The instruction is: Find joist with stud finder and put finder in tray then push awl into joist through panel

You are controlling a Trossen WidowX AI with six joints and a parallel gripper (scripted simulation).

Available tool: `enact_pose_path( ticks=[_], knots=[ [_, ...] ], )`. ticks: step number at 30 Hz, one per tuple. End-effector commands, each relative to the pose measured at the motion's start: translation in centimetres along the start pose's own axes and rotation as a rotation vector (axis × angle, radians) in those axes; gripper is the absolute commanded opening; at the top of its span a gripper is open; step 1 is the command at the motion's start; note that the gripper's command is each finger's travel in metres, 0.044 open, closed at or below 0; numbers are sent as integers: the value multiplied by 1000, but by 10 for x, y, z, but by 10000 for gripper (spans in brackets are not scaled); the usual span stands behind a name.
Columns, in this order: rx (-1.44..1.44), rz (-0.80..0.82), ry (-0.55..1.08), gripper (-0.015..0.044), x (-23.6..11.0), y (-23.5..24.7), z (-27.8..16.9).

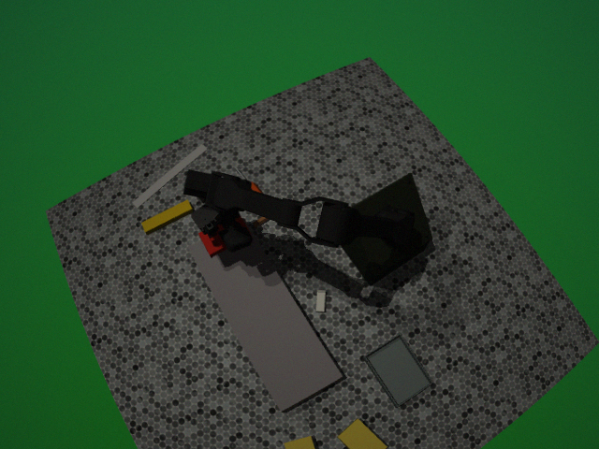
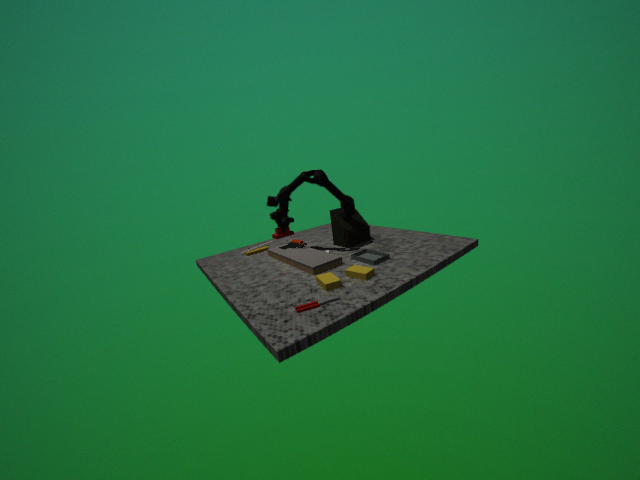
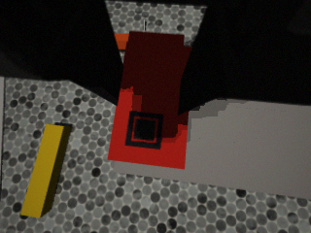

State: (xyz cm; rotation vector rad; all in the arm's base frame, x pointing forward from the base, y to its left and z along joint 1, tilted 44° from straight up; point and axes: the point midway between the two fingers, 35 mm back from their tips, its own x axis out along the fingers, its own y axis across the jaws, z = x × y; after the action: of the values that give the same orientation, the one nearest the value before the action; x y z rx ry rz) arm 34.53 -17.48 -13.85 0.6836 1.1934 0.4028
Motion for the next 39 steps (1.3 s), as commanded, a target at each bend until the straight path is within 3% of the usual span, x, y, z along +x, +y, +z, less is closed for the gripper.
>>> enact_pose_path(
  ticks=[1,20,39],
  knots=[
    [2,5,-4,0,9,1,-1],
    [2,7,-4,0,50,2,-13],
    [3,9,-4,0,68,4,-18]
  ],
)
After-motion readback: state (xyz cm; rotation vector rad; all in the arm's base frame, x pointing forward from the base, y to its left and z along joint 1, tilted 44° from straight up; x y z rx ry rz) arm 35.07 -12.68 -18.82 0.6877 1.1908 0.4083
